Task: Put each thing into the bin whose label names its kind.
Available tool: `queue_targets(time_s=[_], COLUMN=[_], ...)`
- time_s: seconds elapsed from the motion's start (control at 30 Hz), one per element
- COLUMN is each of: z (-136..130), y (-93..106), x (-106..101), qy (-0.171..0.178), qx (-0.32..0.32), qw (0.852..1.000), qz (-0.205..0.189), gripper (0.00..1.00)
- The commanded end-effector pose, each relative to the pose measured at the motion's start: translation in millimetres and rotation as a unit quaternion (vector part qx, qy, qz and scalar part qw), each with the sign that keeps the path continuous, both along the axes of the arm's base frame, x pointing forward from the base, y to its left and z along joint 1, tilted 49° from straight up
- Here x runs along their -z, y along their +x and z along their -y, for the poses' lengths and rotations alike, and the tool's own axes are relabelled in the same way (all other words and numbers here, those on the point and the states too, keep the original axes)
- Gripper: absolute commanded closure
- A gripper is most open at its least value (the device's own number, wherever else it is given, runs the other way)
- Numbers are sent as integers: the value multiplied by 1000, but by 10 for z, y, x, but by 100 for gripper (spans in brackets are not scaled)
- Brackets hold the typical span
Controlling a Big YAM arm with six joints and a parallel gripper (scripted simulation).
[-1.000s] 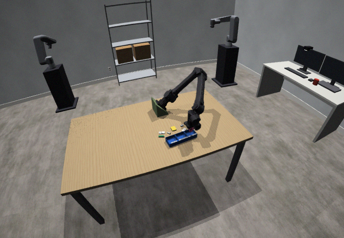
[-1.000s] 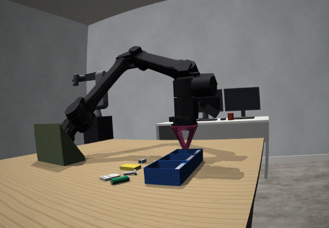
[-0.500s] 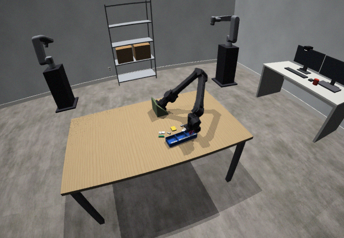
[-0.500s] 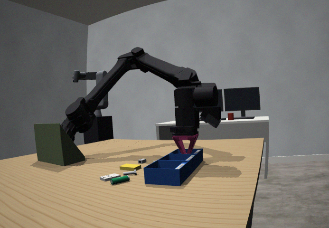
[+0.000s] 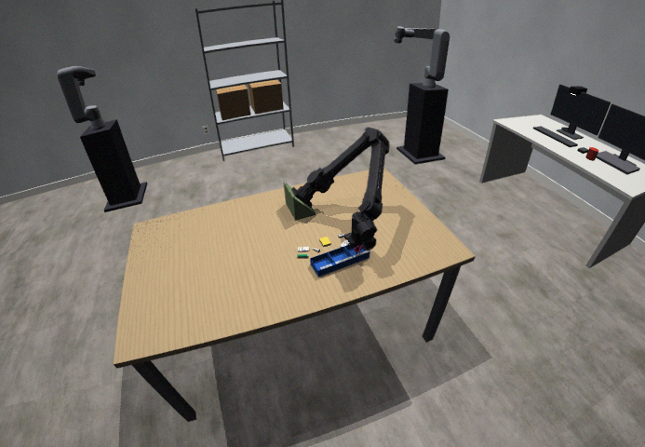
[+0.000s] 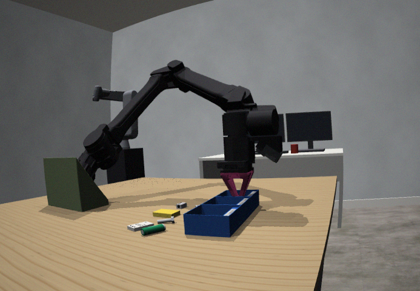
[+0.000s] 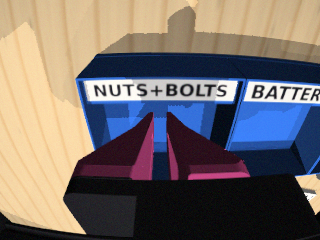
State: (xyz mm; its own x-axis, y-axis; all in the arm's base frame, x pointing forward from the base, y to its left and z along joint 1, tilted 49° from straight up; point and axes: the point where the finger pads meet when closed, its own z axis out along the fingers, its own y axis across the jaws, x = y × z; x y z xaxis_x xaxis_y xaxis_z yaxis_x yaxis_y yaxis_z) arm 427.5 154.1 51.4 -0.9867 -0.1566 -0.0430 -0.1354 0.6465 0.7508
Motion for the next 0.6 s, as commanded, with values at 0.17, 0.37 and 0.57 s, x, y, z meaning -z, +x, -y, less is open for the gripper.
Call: queue_targets(time_s=[0.17, 0.37, 0.57], z=[51, 52, 53], y=[213, 228, 233], x=[-56, -64, -65], qy=[1, 1, 1], qx=[11, 11, 11], qw=[1000, 1000, 1000], qz=[19, 20, 21], gripper=[91, 91, 91])
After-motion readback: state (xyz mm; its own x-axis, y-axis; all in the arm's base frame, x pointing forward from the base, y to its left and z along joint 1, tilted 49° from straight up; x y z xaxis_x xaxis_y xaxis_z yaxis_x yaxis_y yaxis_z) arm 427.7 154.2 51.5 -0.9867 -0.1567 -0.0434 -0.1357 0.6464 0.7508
